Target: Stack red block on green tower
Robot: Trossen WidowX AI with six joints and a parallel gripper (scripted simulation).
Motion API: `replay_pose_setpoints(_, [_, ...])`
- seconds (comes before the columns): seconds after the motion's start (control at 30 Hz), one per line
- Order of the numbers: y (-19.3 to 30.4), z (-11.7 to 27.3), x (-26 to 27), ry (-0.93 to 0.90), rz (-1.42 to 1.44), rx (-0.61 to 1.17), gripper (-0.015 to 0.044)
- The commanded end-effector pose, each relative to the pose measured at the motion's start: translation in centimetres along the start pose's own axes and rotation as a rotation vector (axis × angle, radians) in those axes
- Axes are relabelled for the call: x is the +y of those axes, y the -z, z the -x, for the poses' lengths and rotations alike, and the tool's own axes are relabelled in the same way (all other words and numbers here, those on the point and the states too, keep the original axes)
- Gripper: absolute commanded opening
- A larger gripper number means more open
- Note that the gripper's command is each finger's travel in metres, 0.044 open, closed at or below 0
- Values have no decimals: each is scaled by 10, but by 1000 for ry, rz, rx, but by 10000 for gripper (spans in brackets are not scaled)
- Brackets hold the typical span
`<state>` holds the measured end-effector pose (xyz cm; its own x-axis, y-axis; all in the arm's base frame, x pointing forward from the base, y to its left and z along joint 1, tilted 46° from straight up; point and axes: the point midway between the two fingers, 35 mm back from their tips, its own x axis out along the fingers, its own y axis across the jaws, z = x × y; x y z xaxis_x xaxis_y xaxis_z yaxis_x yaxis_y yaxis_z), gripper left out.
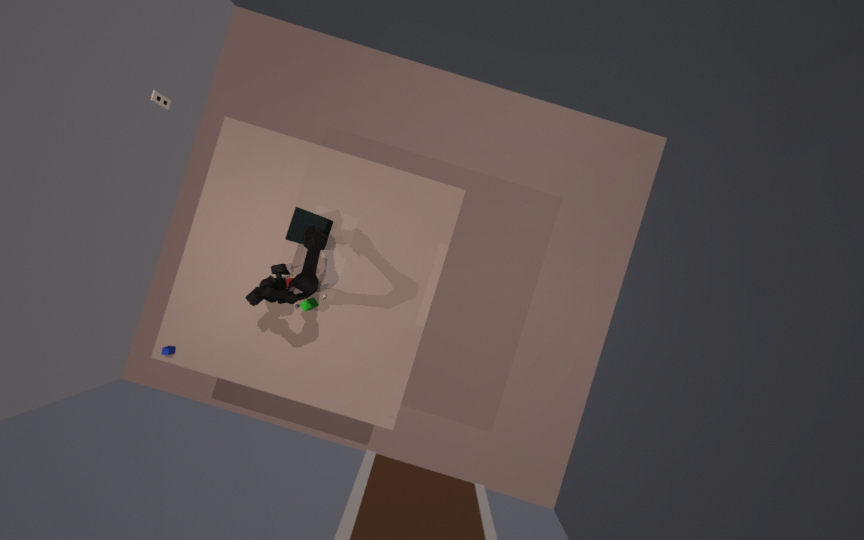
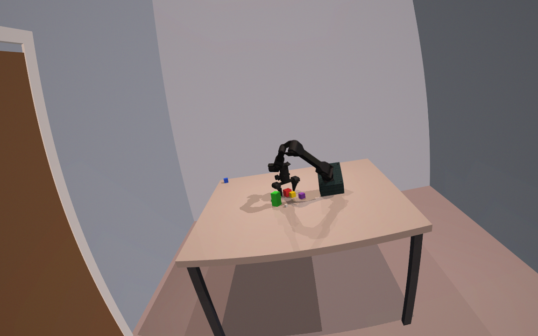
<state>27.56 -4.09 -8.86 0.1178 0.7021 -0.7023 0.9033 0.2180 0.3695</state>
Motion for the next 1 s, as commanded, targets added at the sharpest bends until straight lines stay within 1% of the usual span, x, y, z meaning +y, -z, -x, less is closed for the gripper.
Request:
replay_pose_setpoints(0.0, [1,-1,0,-4,-3,3,440])
replay_pose_setpoints(0.27, [1,-1,0,-4,-3,3,440])
replay_pose_setpoints(0.6, [1,-1,0,-4,-3,3,178])
replay_pose_setpoints(0.83, [1,-1,0,-4,-3,3,131])
replay_pose_setpoints(0.97, [0,8,0,-4,-3,2,26])
